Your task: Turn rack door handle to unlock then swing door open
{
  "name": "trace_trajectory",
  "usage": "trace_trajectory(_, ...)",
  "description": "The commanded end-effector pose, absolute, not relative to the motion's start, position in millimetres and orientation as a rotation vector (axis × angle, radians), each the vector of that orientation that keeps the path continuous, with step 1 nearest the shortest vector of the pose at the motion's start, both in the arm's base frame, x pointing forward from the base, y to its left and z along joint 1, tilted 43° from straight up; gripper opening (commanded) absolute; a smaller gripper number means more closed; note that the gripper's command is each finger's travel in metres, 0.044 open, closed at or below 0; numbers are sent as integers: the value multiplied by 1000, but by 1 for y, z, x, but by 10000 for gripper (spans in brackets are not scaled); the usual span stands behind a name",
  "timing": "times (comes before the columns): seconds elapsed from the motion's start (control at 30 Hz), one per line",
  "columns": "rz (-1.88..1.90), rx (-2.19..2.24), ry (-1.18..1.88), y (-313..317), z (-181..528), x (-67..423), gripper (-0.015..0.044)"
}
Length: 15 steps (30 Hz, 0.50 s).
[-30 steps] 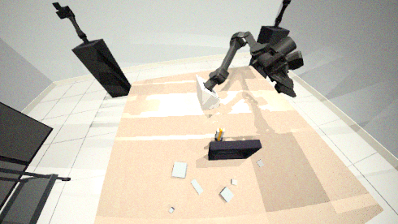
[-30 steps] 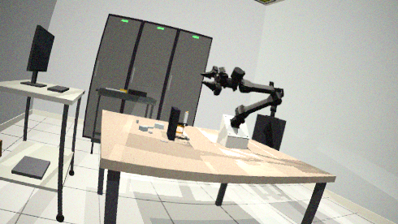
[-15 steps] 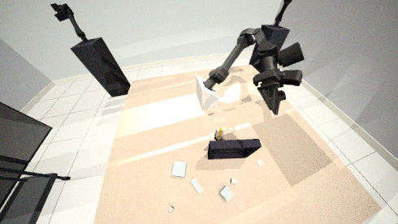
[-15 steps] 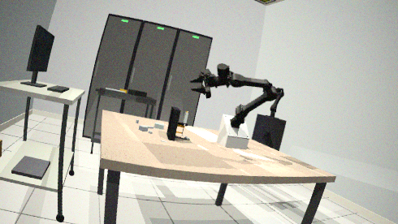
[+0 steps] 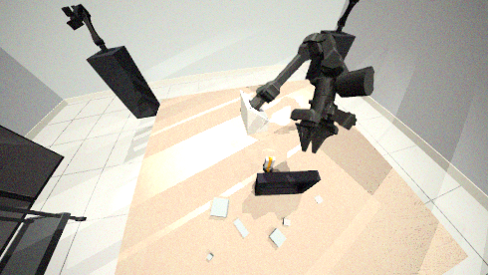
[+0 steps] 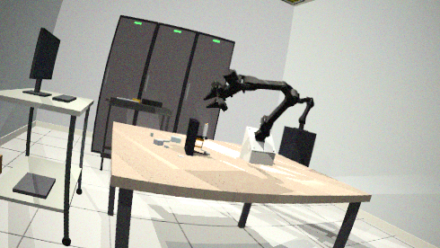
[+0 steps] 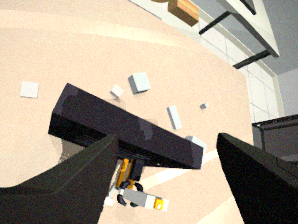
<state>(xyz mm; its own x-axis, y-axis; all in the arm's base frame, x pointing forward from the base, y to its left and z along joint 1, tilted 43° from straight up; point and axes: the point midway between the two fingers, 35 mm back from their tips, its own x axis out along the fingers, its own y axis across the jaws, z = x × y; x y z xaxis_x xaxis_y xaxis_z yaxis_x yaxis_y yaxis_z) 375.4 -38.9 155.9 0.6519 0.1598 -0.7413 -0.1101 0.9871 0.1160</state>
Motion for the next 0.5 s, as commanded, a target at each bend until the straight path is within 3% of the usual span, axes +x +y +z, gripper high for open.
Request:
trace_trajectory(0.0,185,92,924,-41,142,375,287)
trace_trajectory(0.47,290,258,1208,-49,92,364,287)
